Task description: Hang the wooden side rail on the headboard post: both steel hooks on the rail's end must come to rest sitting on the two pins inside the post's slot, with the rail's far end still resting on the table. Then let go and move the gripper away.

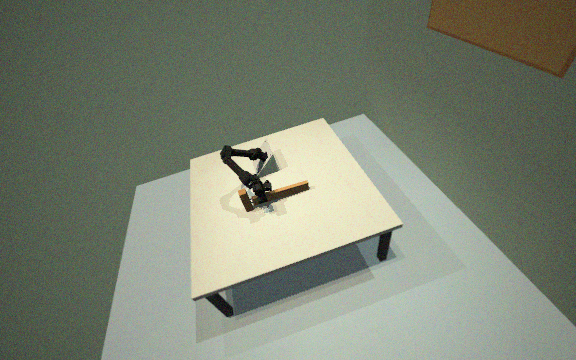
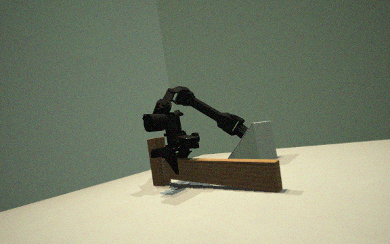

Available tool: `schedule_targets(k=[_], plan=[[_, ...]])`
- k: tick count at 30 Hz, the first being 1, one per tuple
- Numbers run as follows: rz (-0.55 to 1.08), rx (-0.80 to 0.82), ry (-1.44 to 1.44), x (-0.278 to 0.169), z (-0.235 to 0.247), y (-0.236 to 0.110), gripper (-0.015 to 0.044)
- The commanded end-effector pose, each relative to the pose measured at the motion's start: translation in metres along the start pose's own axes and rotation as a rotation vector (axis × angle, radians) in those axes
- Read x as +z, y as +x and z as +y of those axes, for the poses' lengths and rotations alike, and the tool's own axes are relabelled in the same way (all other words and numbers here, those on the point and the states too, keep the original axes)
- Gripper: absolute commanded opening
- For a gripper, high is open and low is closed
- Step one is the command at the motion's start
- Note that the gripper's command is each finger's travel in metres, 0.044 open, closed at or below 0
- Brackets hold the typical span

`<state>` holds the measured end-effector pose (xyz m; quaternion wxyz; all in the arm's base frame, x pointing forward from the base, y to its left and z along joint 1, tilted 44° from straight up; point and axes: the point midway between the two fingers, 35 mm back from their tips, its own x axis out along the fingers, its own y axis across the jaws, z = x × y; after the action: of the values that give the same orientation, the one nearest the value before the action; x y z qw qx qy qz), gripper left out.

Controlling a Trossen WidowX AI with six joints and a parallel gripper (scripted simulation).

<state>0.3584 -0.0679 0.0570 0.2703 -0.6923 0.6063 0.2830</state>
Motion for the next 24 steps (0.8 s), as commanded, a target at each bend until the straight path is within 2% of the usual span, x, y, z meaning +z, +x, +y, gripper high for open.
schedule_targets(k=[1, 24], plan=[[0.003, -0.008, 0.000, -0.0020, -0.0006, -0.0032, 0.0000], [0.003, -0.008, 0.001, -0.0046, -0.0018, -0.0023, 0.0000]])
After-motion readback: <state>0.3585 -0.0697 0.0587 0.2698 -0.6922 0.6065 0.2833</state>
